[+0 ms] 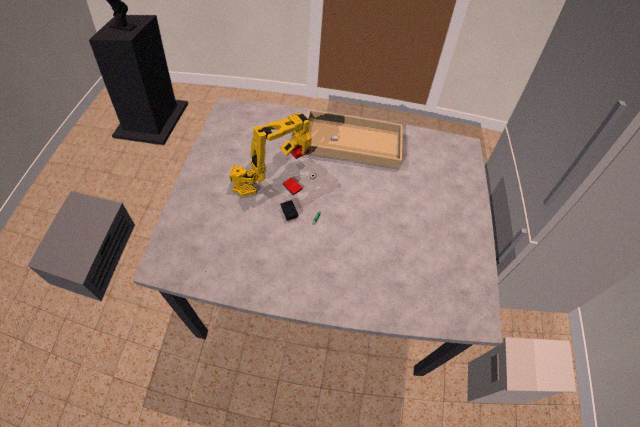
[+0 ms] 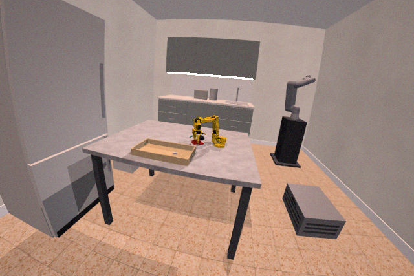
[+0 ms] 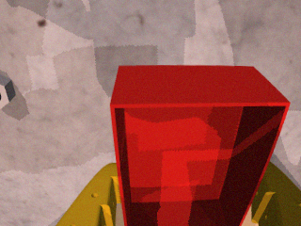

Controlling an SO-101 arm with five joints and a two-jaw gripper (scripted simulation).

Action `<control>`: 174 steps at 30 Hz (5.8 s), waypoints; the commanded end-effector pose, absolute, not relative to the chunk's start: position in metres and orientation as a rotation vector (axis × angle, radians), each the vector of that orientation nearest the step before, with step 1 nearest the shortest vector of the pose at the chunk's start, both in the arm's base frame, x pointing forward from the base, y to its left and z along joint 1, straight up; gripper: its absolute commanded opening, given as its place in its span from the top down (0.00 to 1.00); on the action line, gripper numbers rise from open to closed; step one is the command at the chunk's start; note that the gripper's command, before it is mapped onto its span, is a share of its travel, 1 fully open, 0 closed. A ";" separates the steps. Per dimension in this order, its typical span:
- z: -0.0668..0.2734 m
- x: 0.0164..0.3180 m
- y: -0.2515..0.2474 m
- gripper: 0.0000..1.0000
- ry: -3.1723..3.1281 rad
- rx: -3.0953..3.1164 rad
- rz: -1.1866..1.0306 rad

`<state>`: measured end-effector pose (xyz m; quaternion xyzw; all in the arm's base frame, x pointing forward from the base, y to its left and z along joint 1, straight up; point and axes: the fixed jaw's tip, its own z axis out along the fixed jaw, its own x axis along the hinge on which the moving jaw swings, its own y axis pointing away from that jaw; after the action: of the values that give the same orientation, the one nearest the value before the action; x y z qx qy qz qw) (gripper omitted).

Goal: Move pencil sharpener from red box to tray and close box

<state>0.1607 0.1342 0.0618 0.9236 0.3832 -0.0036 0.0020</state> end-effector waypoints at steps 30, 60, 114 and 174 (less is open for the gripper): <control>0.072 0.159 0.130 0.78 1.202 2.903 0.000; 0.073 0.139 0.084 0.78 1.202 2.903 0.000; 0.071 0.137 0.075 0.78 1.202 2.903 0.000; 0.022 0.138 0.075 0.78 1.202 2.903 0.000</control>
<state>0.1347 0.0749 0.0221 0.9237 0.3829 -0.0103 0.0024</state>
